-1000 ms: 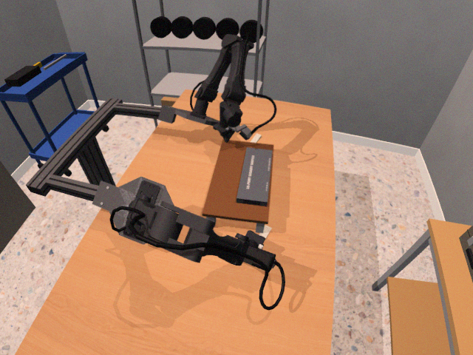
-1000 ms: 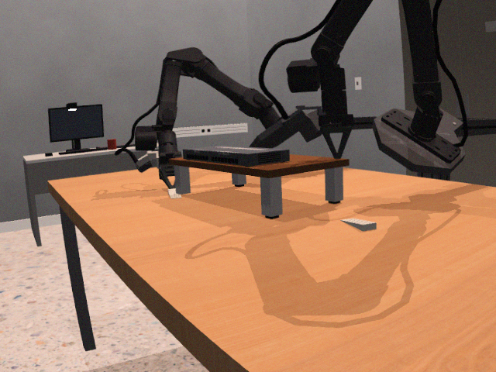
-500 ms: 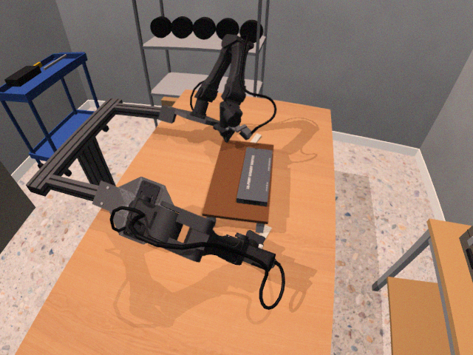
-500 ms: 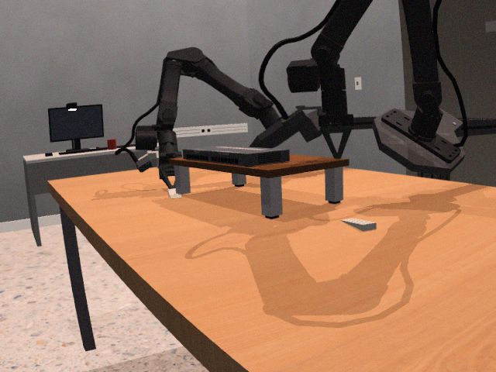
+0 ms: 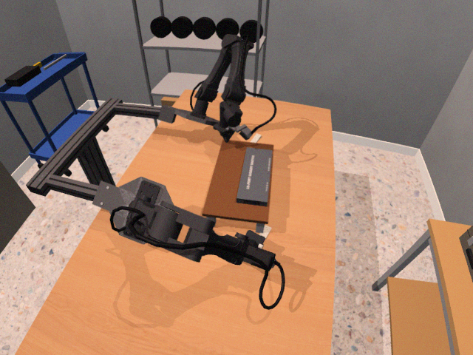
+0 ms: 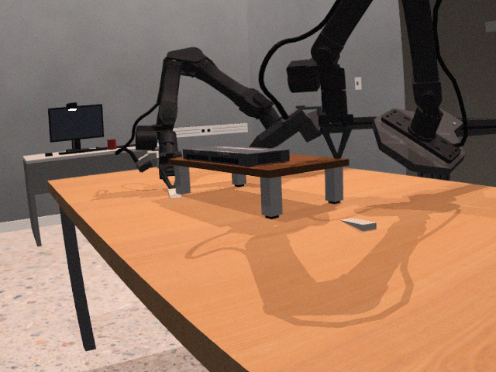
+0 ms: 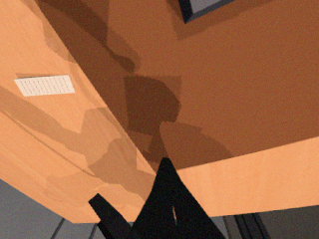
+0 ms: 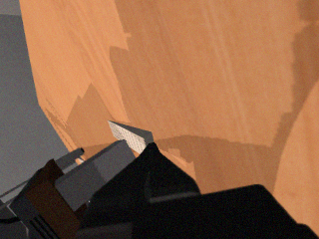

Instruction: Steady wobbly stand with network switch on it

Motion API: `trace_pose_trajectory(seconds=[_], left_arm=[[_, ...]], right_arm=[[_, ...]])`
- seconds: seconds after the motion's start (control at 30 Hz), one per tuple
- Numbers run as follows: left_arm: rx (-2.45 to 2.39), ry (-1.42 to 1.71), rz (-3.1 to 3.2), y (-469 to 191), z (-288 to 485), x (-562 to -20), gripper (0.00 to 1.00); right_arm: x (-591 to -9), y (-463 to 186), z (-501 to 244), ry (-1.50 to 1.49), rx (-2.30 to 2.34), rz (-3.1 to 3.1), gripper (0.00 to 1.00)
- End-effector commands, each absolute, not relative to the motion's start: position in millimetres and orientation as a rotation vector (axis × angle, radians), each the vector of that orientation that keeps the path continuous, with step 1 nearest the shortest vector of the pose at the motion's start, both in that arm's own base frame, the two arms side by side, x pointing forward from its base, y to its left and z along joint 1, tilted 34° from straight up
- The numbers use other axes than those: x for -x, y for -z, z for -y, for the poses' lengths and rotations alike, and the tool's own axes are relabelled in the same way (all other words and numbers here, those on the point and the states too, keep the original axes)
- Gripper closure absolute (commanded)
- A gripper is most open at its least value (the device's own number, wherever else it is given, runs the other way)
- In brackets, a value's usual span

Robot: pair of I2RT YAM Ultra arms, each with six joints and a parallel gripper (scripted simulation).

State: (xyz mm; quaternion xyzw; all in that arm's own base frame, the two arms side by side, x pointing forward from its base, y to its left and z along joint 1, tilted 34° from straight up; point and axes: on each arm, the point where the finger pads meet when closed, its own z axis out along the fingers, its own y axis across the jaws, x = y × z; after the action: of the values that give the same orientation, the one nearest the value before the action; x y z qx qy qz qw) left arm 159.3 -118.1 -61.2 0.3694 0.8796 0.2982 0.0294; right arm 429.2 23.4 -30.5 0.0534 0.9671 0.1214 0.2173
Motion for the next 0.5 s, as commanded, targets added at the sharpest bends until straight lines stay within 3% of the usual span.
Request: trace_pose_trajectory(seconds=[0.0, 0.47], left_arm=[[-1.142, -0.883, -2.67, 58, 128, -164, 1.0], [-1.142, -0.883, -2.67, 58, 128, -164, 1.0]], right_arm=[[-425, 22, -54, -0.426, -0.064, -2.679, 1.0], [-428, 14, -45, -0.38, -0.101, -2.667, 1.0]])
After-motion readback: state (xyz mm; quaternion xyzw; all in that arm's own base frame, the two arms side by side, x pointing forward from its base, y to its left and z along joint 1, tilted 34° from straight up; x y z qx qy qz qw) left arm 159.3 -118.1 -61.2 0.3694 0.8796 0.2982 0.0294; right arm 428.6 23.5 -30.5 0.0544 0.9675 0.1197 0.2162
